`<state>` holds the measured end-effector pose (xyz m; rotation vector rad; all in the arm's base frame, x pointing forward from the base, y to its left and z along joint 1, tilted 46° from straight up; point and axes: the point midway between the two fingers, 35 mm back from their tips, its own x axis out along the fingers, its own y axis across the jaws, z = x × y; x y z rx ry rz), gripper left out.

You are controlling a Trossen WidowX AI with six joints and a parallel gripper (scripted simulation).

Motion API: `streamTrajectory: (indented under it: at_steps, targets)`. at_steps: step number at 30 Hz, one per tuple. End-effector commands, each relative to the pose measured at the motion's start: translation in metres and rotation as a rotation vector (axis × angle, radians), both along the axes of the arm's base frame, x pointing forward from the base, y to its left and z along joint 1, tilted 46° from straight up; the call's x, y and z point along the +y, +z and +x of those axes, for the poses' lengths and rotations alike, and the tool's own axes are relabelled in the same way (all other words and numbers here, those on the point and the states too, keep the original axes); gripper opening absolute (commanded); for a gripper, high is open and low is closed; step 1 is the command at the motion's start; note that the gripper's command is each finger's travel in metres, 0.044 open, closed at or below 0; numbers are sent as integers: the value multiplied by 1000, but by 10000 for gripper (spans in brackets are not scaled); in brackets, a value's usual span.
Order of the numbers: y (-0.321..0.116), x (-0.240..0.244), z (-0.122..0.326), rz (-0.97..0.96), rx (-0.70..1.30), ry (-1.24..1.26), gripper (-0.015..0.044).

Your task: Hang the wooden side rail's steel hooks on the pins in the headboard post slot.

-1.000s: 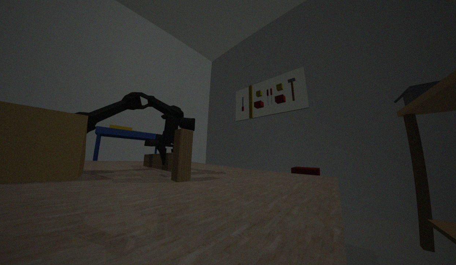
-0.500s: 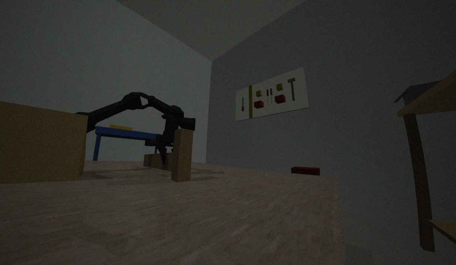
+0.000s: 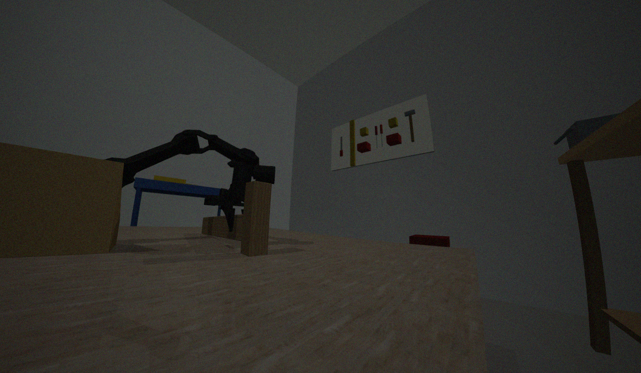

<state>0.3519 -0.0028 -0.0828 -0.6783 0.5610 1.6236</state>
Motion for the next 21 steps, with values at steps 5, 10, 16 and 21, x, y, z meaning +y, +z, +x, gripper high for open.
streamTrajectory:
  at_steps: [5, 10, 16, 21]
  targets:
    - [1, -7, 4, -6, -12, -10, 0]
    - [1, -7, 5, -6, -12, -10, 0]
    - [0, -7, 4, -6, -12, -10, 0]
    - [-1, -7, 4, -6, -12, -10, 0]
